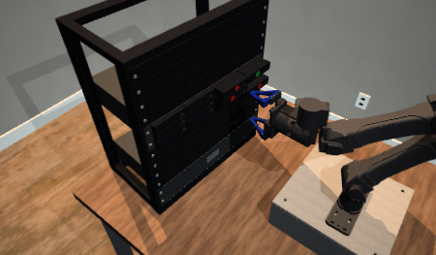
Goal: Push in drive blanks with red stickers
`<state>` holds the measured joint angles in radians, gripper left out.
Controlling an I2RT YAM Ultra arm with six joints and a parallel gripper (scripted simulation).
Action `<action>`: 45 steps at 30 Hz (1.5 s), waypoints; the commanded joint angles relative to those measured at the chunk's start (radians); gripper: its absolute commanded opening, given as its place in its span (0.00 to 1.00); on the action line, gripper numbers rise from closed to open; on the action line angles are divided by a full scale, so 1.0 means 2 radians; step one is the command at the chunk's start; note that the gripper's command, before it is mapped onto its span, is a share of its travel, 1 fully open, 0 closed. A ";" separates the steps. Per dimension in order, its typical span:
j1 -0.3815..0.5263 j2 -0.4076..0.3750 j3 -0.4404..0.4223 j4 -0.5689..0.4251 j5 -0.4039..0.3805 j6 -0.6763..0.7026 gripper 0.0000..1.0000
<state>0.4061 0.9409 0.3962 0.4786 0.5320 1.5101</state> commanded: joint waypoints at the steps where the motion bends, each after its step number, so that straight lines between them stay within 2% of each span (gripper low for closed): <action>1: 0.007 0.027 0.024 0.038 0.005 -0.001 1.00; 6: 0.006 0.052 0.034 0.054 0.006 -0.001 1.00; 12: 0.006 0.059 0.037 0.059 0.005 -0.002 1.00; 45: 0.006 0.055 0.037 0.053 0.005 -0.002 1.00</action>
<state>0.4084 1.0447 0.4389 0.5808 0.5354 1.5101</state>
